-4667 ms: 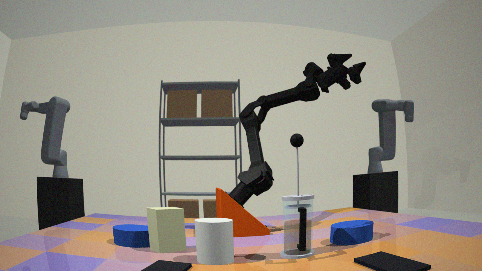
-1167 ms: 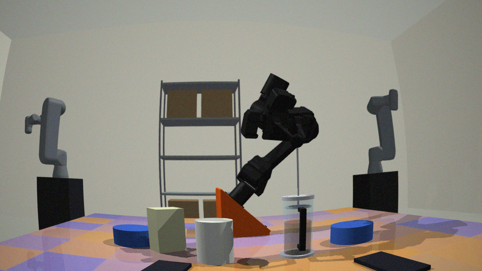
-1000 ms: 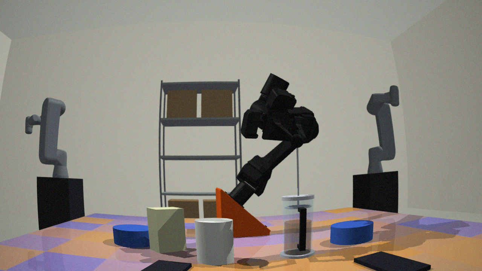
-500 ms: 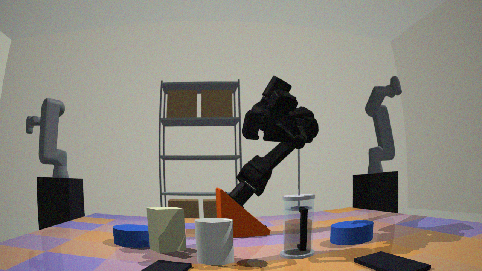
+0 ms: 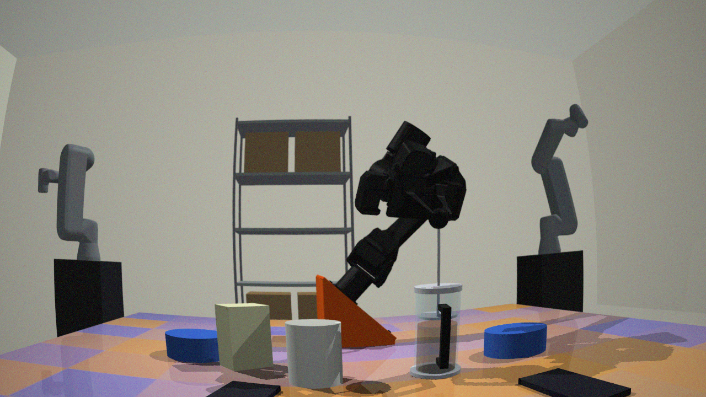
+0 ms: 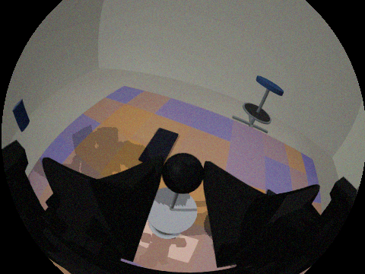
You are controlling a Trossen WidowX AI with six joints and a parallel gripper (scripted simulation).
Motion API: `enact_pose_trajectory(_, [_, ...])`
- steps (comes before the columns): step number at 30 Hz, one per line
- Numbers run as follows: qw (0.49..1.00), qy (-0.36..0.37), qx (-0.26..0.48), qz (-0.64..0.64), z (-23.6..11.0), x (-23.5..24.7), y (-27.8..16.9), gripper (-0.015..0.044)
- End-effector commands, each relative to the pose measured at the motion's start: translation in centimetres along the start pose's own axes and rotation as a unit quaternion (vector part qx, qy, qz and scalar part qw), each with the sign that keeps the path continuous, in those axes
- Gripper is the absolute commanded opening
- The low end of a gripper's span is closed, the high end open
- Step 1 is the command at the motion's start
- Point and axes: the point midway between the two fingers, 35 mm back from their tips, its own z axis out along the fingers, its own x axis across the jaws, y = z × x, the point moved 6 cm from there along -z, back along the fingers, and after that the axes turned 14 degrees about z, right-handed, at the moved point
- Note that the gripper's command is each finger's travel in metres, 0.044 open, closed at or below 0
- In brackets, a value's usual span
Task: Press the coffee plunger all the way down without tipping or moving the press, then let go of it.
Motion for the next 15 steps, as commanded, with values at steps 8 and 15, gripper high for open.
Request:
enact_pose_trajectory(8, [1.000, -0.003, 0.020, 0.019, 1.5, -1.0, -2.9, 0.0123])
enact_pose_trajectory(15, [1.000, -0.002, 0.020, 0.019, 2.2, -1.2, -3.9, 0.0123])
